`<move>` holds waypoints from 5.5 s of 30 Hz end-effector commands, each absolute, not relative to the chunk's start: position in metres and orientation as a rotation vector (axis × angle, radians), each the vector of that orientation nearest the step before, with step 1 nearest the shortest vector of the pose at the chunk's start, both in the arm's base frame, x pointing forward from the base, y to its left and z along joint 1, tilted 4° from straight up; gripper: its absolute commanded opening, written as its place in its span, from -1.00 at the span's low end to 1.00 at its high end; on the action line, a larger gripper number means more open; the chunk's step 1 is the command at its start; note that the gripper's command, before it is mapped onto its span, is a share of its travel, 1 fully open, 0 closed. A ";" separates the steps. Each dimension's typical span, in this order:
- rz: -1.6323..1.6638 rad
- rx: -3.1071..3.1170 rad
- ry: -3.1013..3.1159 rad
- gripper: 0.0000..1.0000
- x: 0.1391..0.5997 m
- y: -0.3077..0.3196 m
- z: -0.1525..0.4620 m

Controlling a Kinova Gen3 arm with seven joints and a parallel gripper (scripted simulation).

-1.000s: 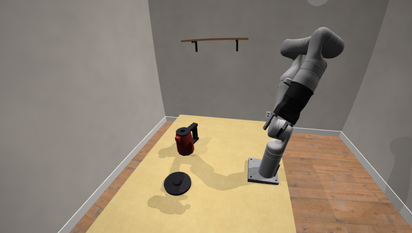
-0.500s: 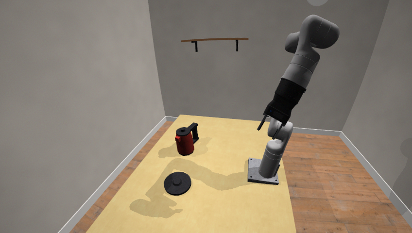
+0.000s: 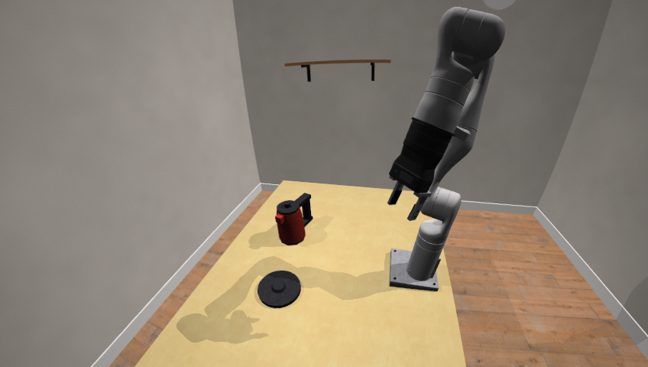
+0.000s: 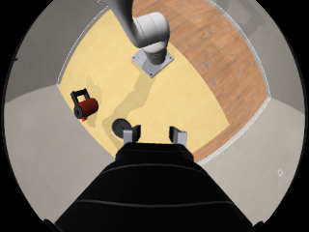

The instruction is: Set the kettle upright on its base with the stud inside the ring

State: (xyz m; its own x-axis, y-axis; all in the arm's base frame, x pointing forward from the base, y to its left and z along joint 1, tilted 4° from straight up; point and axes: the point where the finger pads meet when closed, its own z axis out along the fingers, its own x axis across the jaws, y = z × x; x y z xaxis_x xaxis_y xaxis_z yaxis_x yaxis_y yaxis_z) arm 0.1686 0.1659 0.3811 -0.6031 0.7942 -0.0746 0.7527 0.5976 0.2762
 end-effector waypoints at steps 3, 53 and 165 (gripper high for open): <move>0.280 1.495 2.567 1.00 0.191 0.169 0.379; 0.094 2.940 1.159 1.00 0.407 0.060 0.344; -0.096 3.035 -0.663 1.00 0.494 -0.241 0.245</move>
